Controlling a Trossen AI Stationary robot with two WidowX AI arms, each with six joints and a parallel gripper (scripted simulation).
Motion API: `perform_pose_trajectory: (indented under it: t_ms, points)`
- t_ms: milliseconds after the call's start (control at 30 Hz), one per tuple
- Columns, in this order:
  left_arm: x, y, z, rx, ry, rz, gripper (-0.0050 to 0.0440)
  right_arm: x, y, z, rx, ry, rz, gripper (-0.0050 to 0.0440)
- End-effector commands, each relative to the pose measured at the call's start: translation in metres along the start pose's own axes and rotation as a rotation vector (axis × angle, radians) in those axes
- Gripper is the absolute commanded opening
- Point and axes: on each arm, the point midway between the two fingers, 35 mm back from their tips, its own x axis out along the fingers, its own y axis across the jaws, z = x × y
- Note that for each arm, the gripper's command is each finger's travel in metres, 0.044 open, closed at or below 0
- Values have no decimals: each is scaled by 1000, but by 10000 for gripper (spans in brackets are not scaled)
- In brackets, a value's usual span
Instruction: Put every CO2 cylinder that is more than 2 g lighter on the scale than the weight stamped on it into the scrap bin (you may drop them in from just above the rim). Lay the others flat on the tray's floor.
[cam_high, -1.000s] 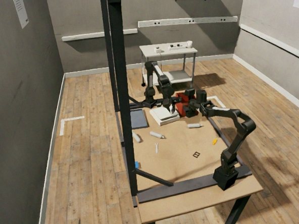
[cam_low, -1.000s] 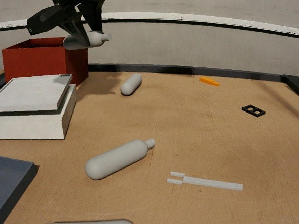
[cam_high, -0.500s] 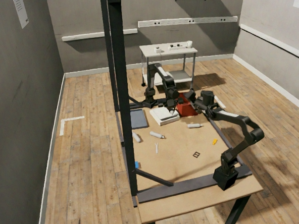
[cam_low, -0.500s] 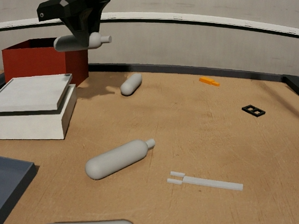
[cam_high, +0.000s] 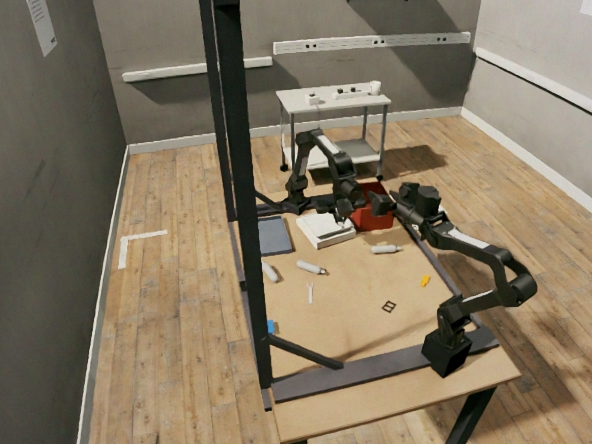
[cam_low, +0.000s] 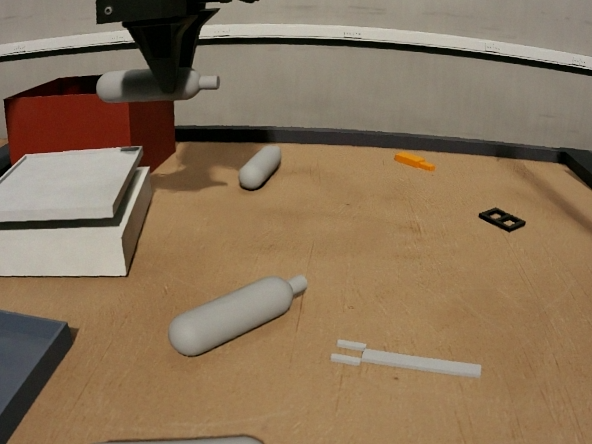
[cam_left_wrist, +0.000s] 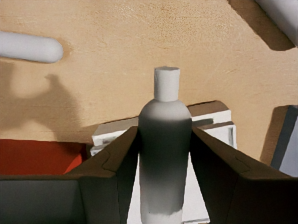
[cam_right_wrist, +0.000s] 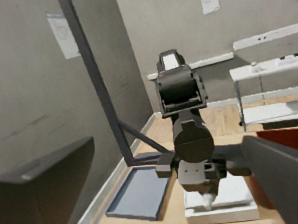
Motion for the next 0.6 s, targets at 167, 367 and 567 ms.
perform_pose_trajectory:
  t_ms: [167, 367, 567]
  points:
    - [-13, 2, 3, -17, -27, 1, -50, -20, 6, 7, -267, -48, 25, 440]
    - [-13, 2, 2, -16, -25, 1, -50, -22, 6, 8, -300, -54, 25, 440]
    - [-12, 0, -4, -16, -21, 0, -50, -22, 7, 12, -299, -60, 25, 440]
